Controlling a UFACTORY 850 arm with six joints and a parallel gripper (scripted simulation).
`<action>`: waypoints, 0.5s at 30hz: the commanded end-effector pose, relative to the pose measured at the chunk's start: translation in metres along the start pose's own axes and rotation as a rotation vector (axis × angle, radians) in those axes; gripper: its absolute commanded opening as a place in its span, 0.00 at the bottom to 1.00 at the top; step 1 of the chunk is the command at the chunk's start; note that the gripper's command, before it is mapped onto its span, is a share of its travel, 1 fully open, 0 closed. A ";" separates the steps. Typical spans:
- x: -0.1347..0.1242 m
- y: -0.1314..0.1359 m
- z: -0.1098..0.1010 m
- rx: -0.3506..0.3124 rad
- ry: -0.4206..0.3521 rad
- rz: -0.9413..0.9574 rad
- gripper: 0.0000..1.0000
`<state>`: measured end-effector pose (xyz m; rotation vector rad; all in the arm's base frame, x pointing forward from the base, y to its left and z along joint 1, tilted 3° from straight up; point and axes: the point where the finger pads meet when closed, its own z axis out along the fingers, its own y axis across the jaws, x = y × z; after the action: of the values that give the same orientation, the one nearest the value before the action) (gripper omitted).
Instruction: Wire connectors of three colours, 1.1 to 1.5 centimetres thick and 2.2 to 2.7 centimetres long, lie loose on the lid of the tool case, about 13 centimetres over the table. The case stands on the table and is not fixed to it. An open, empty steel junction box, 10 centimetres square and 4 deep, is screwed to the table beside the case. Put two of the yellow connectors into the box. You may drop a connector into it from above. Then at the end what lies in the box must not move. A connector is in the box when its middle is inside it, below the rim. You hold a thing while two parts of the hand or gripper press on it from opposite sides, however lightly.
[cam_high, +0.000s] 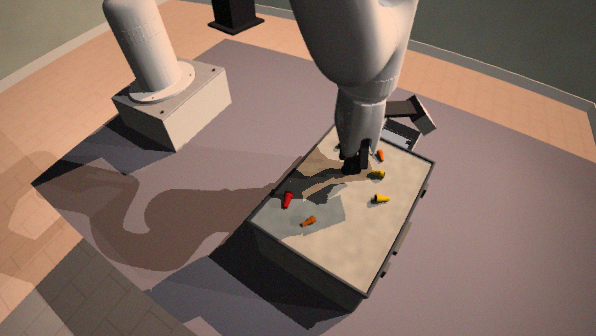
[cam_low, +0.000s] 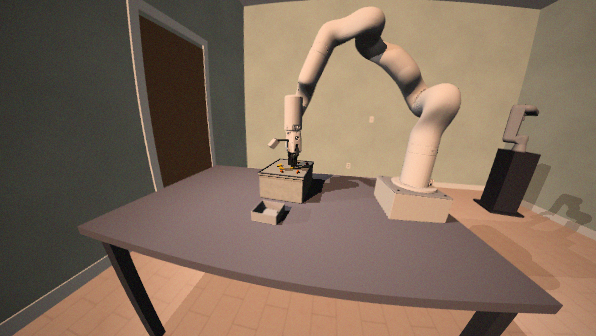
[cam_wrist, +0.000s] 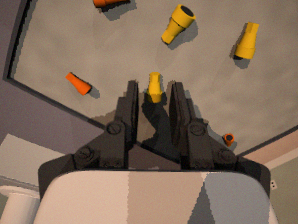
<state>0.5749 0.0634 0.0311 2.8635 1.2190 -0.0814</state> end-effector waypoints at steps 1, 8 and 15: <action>0.001 0.001 -0.001 -0.001 0.002 0.000 0.29; 0.001 0.001 -0.001 -0.001 0.002 0.000 0.29; 0.001 0.001 0.013 -0.001 0.002 0.000 0.29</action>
<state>0.5753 0.0632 0.0259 2.8634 1.2190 -0.0800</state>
